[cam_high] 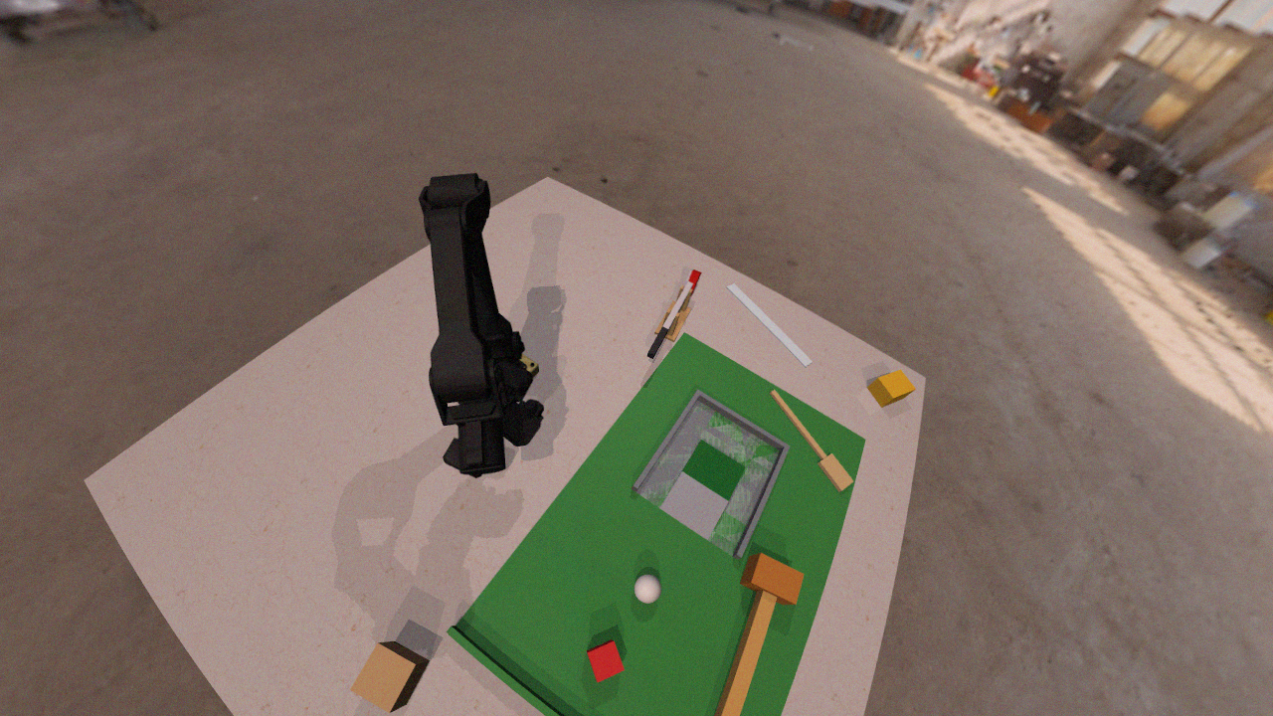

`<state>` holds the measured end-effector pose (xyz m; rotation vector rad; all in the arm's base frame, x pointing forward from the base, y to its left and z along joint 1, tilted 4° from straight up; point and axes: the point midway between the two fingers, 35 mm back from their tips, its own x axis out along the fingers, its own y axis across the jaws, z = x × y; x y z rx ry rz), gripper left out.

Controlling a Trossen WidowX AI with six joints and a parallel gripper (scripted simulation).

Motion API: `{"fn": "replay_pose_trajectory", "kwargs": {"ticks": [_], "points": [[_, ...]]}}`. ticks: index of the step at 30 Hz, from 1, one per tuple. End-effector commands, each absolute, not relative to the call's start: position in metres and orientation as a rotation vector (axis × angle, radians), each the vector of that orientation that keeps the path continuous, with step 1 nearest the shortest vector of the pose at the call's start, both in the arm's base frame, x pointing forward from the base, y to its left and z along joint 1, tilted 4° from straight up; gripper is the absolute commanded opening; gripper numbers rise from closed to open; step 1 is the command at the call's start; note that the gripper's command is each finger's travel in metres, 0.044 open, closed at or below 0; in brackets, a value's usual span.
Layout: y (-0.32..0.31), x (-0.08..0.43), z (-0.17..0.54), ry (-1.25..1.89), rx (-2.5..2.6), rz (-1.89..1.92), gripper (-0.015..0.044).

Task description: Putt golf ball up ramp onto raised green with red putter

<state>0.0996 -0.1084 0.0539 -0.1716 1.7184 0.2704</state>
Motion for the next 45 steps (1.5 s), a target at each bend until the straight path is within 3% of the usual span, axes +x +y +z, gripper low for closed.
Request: {"fn": "replay_pose_trajectory", "kwargs": {"ticks": [1,10,20,32,45], "points": [[-0.108,0.101,0.054,1.716,-0.178,0.276,0.0426],[-0.063,0.182,0.067,1.570,-0.506,0.582,0.0440],[0.052,0.242,0.081,1.331,-0.849,0.980,0.0440],[0.226,0.217,0.094,1.000,-1.154,1.449,0.0440],[0.235,0.214,0.078,0.985,-1.165,1.469,0.0440]]}}
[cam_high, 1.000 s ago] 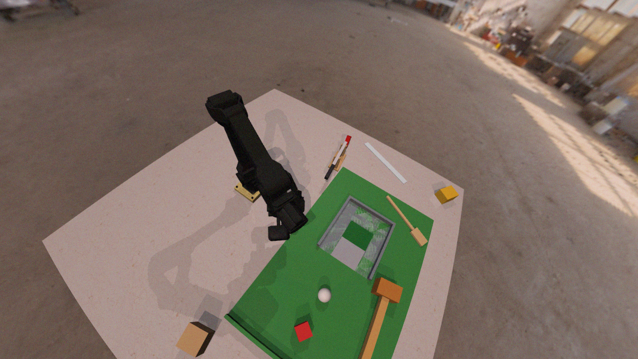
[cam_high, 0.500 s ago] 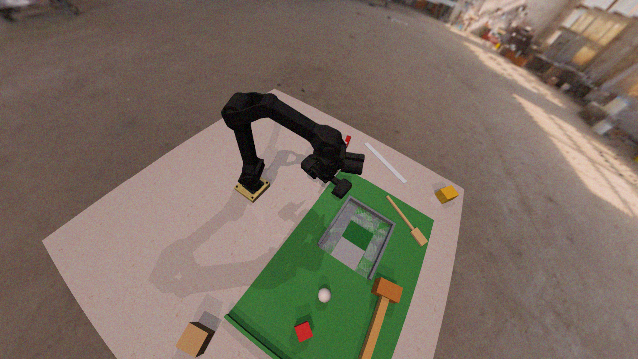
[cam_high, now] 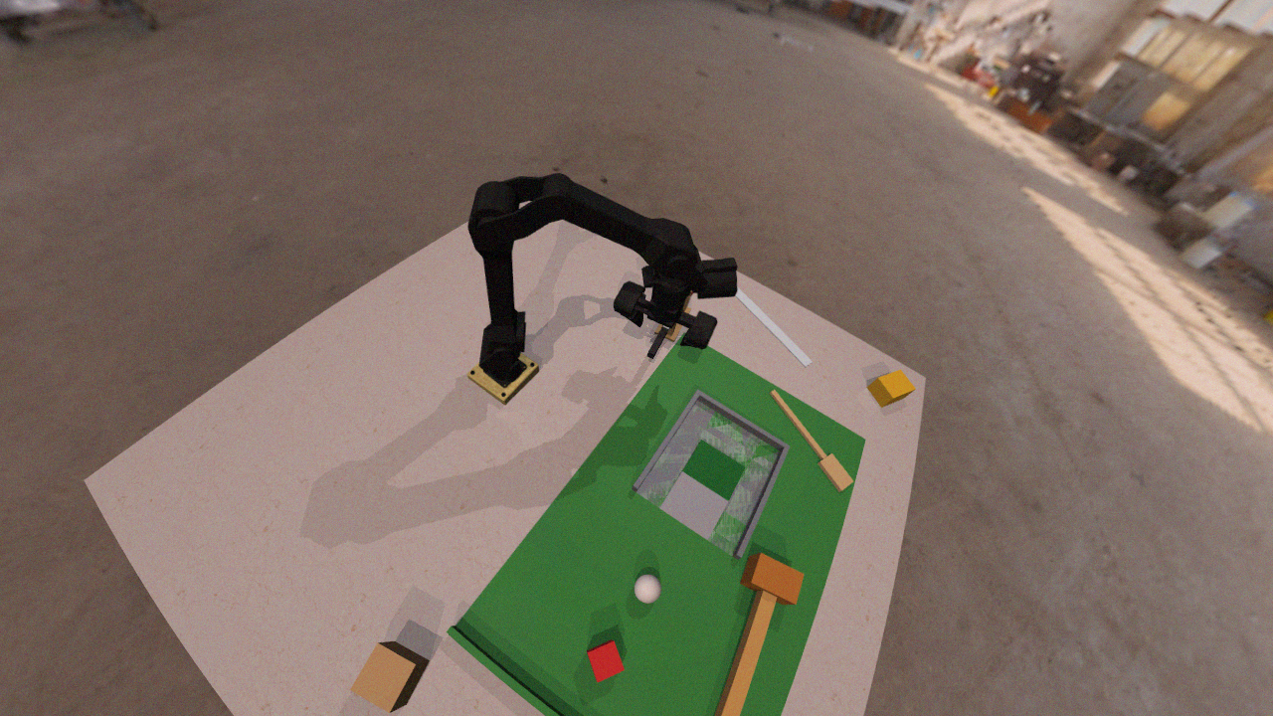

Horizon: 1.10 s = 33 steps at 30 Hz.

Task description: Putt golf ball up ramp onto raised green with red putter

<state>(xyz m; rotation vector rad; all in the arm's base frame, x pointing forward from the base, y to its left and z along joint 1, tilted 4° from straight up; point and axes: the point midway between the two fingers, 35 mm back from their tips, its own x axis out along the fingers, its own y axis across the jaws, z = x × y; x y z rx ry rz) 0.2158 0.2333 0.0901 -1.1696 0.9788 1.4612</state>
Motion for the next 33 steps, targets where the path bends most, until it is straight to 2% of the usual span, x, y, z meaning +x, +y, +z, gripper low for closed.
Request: {"fn": "replay_pose_trajectory", "kwargs": {"ticks": [1,33], "points": [[0.235,0.213,0.074,0.985,-1.165,1.469,0.0440],[0.233,0.213,0.026,0.985,-1.165,1.469,0.0440]]}}
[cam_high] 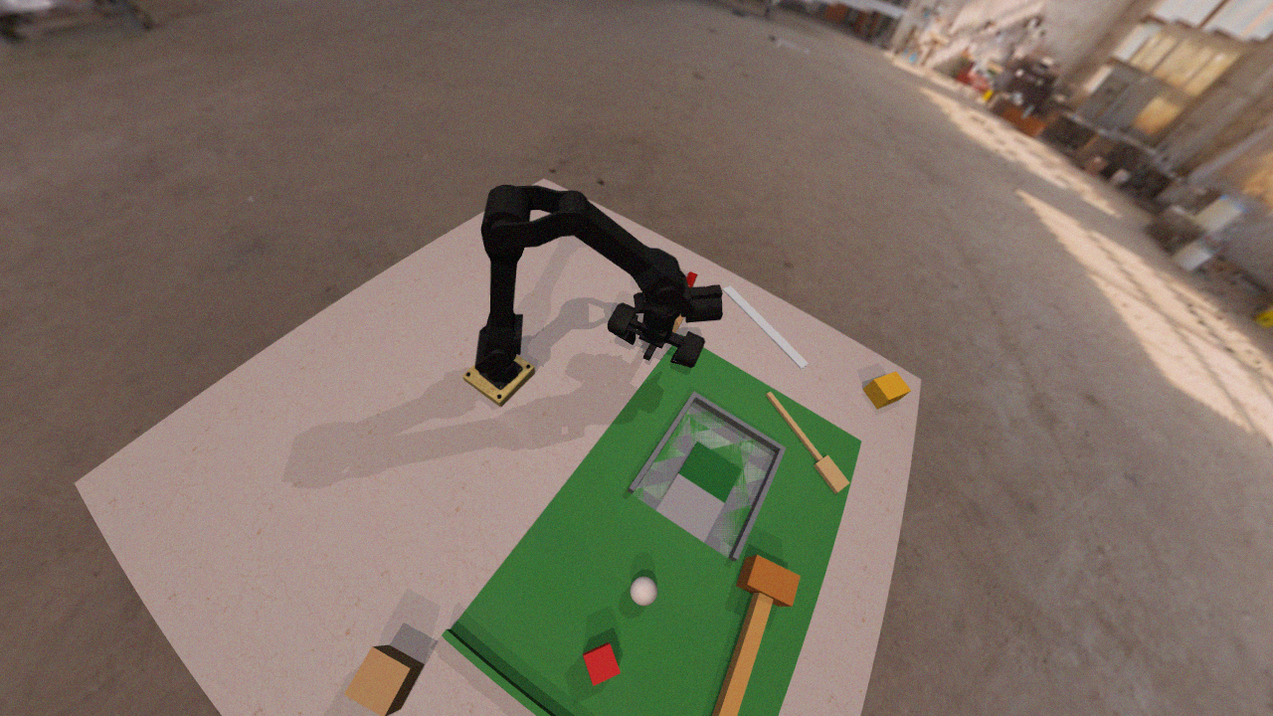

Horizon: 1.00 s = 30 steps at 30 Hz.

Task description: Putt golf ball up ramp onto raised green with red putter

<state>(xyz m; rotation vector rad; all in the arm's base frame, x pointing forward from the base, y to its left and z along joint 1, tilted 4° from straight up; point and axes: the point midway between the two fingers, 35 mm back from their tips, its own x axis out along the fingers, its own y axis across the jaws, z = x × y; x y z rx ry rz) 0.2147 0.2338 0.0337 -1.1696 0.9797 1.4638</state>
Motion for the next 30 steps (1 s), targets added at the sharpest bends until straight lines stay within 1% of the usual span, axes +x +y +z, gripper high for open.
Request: {"fn": "replay_pose_trajectory", "kwargs": {"ticks": [1,5,21,24,30], "points": [[0.2328,0.2129,0.0249,0.985,-1.165,1.469,0.0440],[0.2327,0.2128,0.0238,0.985,-1.165,1.469,0.0440],[0.2330,0.2141,0.0274,0.983,-1.169,1.464,0.0020],[0.2330,0.2141,0.0274,0.983,-1.169,1.464,0.0000],[0.2339,0.2149,0.0326,0.983,-1.169,1.464,0.0000]]}}
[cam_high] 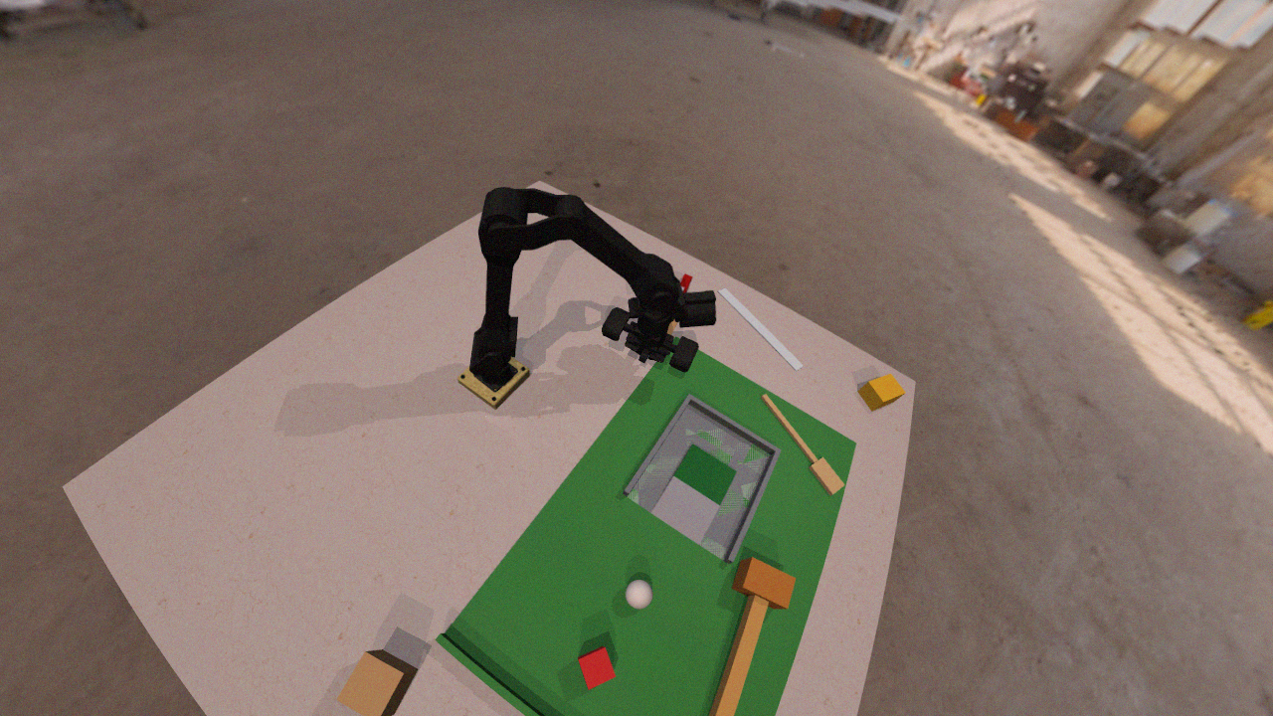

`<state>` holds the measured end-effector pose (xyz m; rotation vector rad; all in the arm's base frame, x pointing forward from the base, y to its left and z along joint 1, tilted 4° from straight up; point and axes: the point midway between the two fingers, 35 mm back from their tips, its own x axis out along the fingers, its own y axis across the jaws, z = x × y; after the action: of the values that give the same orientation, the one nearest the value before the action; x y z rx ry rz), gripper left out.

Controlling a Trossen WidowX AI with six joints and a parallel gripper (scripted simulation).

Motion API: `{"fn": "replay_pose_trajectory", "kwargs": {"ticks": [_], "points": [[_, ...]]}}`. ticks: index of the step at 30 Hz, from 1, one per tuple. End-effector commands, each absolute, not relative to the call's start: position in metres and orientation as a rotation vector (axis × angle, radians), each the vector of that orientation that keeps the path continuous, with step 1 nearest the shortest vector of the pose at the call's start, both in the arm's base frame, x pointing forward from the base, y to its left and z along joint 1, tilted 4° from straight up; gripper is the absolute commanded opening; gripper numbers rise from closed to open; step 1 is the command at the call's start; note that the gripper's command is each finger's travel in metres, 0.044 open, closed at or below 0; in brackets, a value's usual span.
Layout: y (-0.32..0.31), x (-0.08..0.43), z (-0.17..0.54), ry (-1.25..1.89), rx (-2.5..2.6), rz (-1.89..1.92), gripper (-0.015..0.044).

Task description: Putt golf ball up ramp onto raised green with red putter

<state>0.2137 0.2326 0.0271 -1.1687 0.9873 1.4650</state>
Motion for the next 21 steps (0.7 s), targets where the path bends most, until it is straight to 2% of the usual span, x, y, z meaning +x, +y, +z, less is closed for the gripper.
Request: {"fn": "replay_pose_trajectory", "kwargs": {"ticks": [1,21], "points": [[0.235,0.215,0.036,0.983,-1.169,1.464,0.0000],[0.238,0.215,0.127,0.985,-1.169,1.465,0.0000]]}}
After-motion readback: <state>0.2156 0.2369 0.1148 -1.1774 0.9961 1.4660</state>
